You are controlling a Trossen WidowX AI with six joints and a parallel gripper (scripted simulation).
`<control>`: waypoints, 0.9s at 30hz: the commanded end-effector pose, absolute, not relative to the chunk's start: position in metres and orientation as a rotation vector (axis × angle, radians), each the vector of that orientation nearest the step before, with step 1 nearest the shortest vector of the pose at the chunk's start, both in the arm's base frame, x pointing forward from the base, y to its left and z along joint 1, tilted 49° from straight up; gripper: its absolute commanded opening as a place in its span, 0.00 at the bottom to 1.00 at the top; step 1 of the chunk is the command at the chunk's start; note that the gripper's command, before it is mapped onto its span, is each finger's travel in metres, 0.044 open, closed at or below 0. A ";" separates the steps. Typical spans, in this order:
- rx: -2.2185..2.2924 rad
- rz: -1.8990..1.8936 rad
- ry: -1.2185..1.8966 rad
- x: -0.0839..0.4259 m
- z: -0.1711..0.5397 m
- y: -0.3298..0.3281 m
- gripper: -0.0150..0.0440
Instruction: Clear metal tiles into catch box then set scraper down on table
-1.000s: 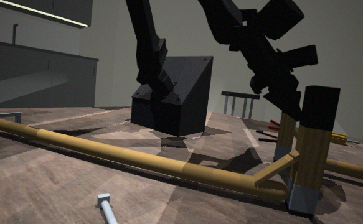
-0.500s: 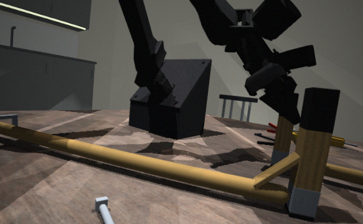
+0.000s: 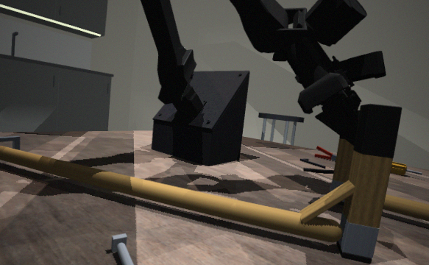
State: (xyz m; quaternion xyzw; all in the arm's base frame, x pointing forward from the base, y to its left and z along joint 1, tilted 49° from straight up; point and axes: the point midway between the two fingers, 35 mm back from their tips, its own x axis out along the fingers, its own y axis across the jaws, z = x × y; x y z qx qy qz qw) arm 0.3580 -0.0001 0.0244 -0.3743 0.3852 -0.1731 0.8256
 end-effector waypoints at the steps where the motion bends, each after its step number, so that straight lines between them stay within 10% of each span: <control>1: -0.795 -0.361 0.812 0.368 0.024 0.004 0.25; 27: -0.795 -0.362 0.805 0.404 0.011 0.016 0.25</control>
